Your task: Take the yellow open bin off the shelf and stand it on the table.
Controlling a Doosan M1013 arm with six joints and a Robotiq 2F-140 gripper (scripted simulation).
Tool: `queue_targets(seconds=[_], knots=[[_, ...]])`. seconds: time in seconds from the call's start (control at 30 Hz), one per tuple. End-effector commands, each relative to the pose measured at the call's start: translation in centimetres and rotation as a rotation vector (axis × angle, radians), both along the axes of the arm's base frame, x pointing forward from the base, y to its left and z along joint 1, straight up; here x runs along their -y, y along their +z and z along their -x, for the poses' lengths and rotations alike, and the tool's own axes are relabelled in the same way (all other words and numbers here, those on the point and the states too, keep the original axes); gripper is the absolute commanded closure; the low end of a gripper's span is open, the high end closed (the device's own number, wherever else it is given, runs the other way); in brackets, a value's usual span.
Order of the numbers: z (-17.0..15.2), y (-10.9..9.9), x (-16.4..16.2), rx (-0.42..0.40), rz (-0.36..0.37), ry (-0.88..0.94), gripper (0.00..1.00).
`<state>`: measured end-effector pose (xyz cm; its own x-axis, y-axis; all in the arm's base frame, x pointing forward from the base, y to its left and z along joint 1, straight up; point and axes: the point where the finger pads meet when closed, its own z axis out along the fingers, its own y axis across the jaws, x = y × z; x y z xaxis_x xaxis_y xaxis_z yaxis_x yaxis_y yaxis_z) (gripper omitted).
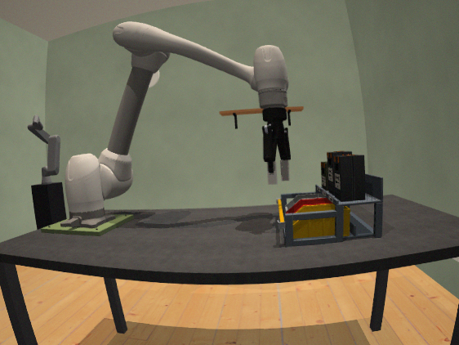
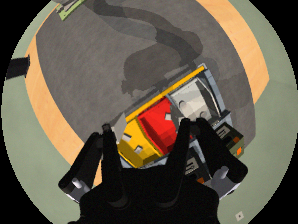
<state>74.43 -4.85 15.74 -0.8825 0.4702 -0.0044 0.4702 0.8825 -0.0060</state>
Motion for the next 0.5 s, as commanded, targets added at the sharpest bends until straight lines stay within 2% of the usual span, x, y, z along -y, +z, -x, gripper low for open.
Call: queue_targets(seconds=[0.0, 0.17, 0.33, 0.47], knots=[[0.0, 0.02, 0.0, 0.0, 0.0, -0.003, 0.43], [0.0, 0.02, 0.0, 0.0, 0.0, -0.003, 0.43], [0.0, 0.02, 0.0, 0.002, 0.0, -0.263, 0.43], [0.0, 0.02, 0.0, 0.002, 0.0, -0.263, 0.43]])
